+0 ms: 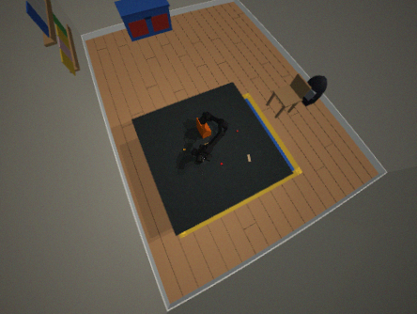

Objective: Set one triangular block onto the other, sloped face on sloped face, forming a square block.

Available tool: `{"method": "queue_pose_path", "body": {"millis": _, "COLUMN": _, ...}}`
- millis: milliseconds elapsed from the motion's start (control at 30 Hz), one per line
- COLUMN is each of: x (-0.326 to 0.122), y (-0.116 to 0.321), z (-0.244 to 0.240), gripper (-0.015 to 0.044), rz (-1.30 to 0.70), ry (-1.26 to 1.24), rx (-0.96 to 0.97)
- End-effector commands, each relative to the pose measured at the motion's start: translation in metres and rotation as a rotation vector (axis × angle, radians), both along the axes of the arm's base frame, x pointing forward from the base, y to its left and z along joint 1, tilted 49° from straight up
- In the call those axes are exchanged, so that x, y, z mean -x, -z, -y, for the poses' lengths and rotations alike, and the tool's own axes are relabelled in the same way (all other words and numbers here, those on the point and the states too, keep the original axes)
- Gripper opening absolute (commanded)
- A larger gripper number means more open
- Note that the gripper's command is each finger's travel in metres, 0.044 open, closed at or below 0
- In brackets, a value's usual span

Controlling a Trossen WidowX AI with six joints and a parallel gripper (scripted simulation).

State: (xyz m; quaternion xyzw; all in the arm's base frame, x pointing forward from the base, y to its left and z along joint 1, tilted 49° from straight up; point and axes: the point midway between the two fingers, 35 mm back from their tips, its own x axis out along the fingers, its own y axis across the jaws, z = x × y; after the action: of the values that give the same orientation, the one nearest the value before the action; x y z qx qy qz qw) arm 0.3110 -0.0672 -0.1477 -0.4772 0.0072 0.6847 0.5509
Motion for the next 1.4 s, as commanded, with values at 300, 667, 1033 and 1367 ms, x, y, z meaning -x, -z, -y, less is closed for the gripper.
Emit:
{"method": "queue_pose_path", "body": {"millis": 300, "x": 0.0013, "y": 0.0022, "z": -0.0020, "gripper": 0.0000, "rz": 0.007, "ry": 0.015, "rx": -0.010}}
{"method": "queue_pose_path", "body": {"millis": 667, "x": 0.0013, "y": 0.0023, "z": -0.0020, "gripper": 0.0000, "rz": 0.007, "ry": 0.015, "rx": -0.010}}
{"method": "queue_pose_path", "body": {"millis": 1033, "x": 0.0013, "y": 0.0022, "z": -0.0023, "gripper": 0.0000, "rz": 0.006, "ry": 0.021, "rx": -0.014}}
{"method": "queue_pose_path", "body": {"millis": 1367, "x": 0.0015, "y": 0.0028, "z": -0.0047, "gripper": 0.0000, "rz": 0.006, "ry": 0.023, "rx": -0.016}}
